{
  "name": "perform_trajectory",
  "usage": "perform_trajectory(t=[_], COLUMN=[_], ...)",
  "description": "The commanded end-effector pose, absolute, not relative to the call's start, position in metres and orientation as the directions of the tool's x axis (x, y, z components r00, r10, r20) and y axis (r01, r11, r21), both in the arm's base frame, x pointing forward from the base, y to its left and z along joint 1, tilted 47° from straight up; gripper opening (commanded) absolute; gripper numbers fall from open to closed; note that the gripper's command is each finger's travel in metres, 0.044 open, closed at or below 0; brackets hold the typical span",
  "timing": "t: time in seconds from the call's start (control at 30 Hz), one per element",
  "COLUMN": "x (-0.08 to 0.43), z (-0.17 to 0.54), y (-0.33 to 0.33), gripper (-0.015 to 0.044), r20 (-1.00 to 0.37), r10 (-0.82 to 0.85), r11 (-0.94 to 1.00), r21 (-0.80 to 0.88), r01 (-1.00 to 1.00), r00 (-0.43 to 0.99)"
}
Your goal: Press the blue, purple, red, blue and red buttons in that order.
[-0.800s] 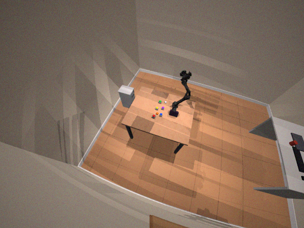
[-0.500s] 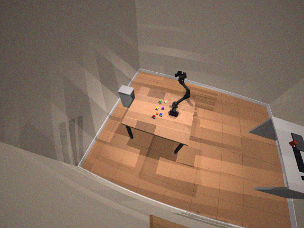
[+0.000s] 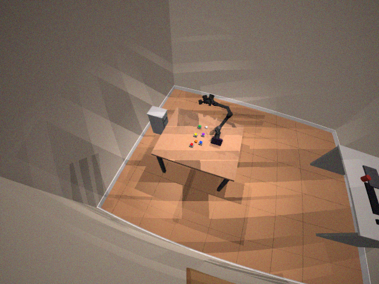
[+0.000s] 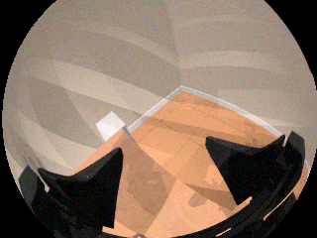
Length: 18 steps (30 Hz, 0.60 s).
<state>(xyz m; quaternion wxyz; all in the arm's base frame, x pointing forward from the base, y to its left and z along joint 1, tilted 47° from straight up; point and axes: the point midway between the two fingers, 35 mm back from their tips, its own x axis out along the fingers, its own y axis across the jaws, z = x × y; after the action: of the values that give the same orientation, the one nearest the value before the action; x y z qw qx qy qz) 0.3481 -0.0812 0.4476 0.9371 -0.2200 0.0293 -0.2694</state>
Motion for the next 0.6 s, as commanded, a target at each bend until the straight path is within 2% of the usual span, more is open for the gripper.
perform_trajectory(t=[0.0,0.13,0.27,0.43,0.57], x=[0.381,0.404,0.405,0.379,0.342], z=[0.389,0.316,0.242,0.156,0.097], y=[-0.045,0.003,0.052,0.105,0.136], gripper=[0.0400,0.0400,0.0400,0.0400,0.0400], r20=[-0.112,-0.320,-0.516,-0.714,-0.819], r10=[-0.428,-0.332,-0.257,-0.220,-0.247], r11=[0.846,0.912,0.947,0.960,0.952], r21=[-0.398,-0.350,-0.304,-0.281,-0.304], r01=[0.354,0.215,0.105,0.015,-0.027], r00=[0.897,0.887,0.817,0.665,0.518])
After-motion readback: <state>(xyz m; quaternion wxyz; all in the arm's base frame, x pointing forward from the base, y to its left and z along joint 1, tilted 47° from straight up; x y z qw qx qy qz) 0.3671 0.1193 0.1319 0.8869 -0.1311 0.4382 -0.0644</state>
